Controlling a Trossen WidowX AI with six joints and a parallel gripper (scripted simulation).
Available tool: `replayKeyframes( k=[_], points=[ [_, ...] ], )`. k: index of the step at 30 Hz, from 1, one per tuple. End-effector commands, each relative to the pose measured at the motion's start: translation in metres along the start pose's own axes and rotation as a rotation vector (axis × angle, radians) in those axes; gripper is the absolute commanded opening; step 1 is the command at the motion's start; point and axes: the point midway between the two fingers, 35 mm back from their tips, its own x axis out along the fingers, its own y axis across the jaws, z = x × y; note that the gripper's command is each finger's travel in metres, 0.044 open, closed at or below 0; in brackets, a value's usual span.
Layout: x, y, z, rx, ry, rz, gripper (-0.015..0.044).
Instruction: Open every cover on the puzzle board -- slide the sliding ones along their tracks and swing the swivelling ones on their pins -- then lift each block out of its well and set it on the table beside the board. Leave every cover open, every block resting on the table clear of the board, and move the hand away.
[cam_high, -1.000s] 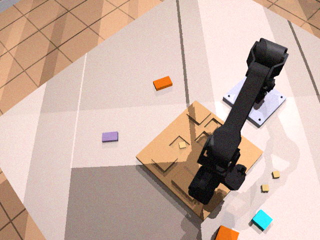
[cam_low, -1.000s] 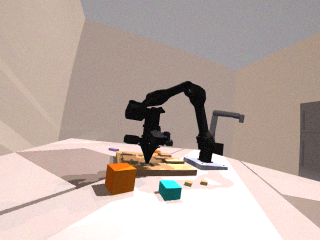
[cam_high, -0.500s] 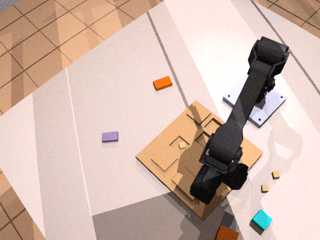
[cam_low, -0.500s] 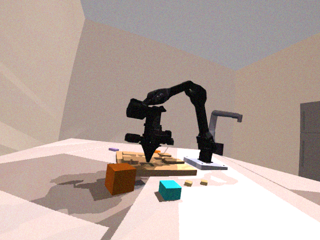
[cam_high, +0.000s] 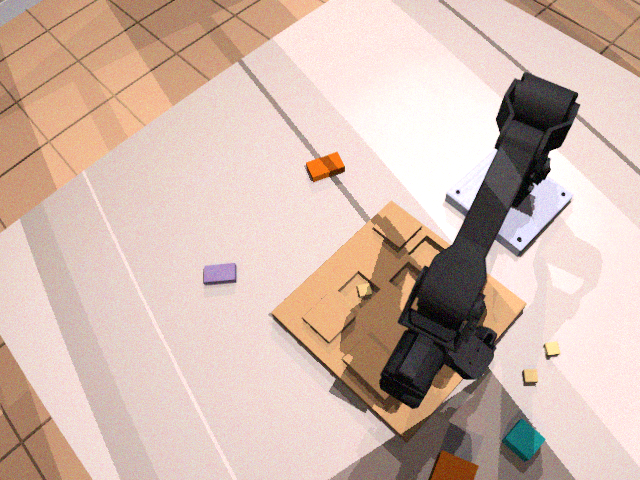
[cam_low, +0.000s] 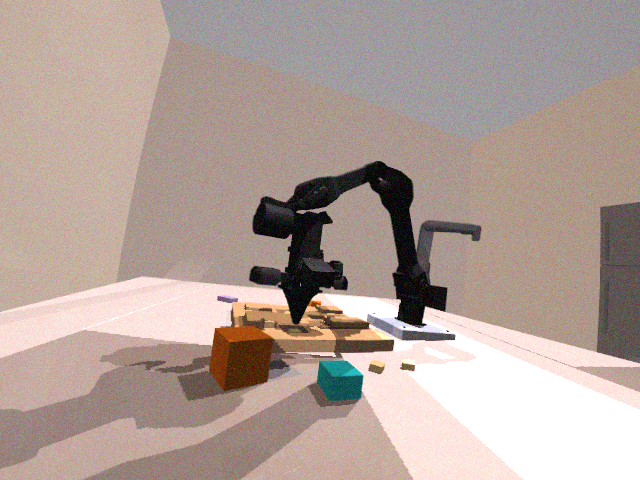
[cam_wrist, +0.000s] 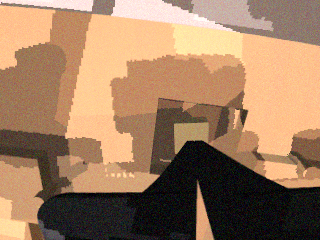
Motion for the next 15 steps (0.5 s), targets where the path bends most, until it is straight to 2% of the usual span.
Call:
replayKeyframes(
  k=[1, 15],
  points=[
    [0.001, 0.0, 0.0, 0.0, 0.0, 0.0, 0.0],
    [0.011, 0.0, 0.0, 0.003, 0.001, 0.0, 0.0]
  ],
)
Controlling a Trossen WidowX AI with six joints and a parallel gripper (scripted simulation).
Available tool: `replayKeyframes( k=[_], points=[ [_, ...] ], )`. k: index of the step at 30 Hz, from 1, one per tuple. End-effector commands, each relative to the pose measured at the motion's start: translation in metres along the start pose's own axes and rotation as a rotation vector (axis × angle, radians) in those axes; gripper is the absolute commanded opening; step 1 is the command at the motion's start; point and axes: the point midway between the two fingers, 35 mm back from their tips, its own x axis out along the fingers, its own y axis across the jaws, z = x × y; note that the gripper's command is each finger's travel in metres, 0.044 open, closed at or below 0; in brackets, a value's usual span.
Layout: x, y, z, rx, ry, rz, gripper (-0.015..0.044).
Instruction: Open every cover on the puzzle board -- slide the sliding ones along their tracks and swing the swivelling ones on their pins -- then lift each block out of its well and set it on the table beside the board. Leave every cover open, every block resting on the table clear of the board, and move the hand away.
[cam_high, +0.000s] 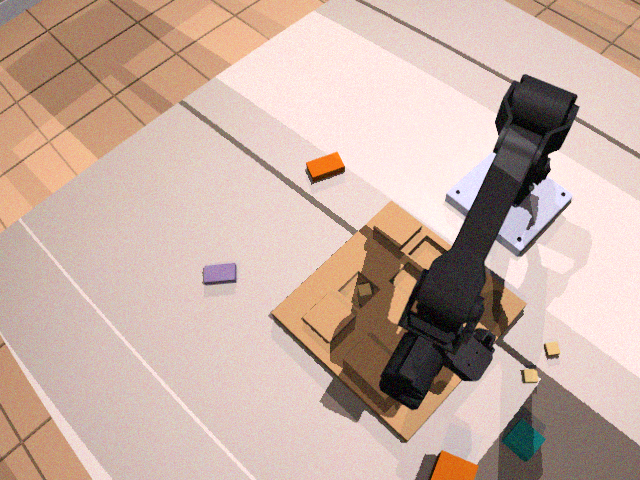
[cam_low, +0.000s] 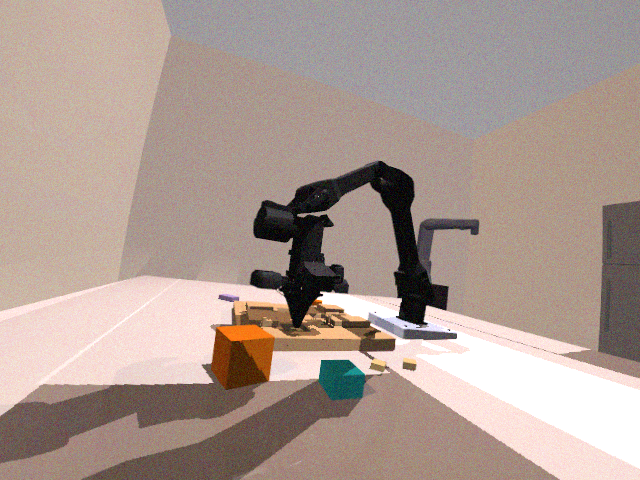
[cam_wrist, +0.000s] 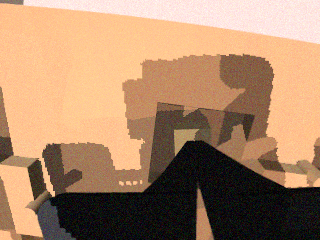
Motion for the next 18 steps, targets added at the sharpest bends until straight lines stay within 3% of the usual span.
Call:
replayKeyframes(
  k=[1, 18],
  points=[
    [0.0027, 0.0003, 0.0, 0.003, 0.001, 0.002, 0.0],
    [0.0051, -0.0025, -0.0033, 0.003, 0.001, 0.002, 0.0]
  ],
)
